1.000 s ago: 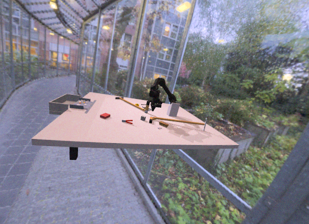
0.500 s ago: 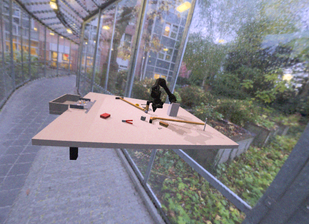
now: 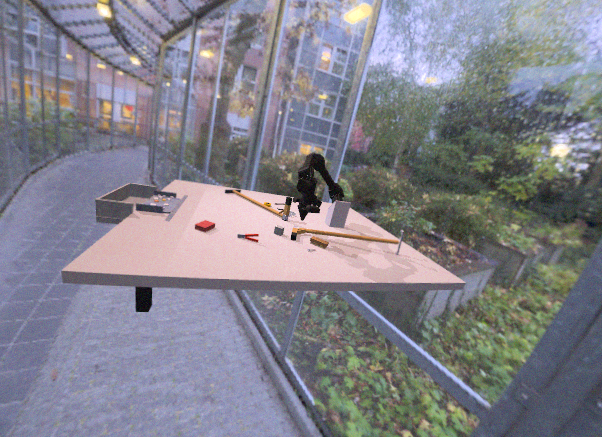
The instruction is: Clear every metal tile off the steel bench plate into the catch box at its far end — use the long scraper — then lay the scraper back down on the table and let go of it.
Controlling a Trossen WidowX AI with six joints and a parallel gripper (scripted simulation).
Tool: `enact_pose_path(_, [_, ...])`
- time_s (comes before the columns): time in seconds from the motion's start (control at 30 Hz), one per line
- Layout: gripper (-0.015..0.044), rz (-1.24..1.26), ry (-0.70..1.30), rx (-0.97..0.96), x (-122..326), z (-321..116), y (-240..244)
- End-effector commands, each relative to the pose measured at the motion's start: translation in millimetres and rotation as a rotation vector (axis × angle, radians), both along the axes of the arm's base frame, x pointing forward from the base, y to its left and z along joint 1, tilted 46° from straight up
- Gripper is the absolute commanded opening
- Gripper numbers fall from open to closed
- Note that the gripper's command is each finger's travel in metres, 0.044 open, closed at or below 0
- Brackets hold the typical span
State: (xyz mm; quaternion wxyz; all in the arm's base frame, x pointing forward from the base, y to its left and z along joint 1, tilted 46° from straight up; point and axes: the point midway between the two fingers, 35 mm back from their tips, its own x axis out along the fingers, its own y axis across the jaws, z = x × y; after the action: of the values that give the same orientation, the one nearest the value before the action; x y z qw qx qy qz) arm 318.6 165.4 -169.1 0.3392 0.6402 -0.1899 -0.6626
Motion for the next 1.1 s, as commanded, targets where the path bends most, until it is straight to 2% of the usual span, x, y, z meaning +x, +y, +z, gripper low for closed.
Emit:
enact_pose_path(0.0, [0.0000,-0.006,0.000,0.002,-2.2,-5.8,4.4])
enact_pose_path(1.07, [0.0000,-0.003,-0.001,-0.003,-20.0,-36.6,32.1])
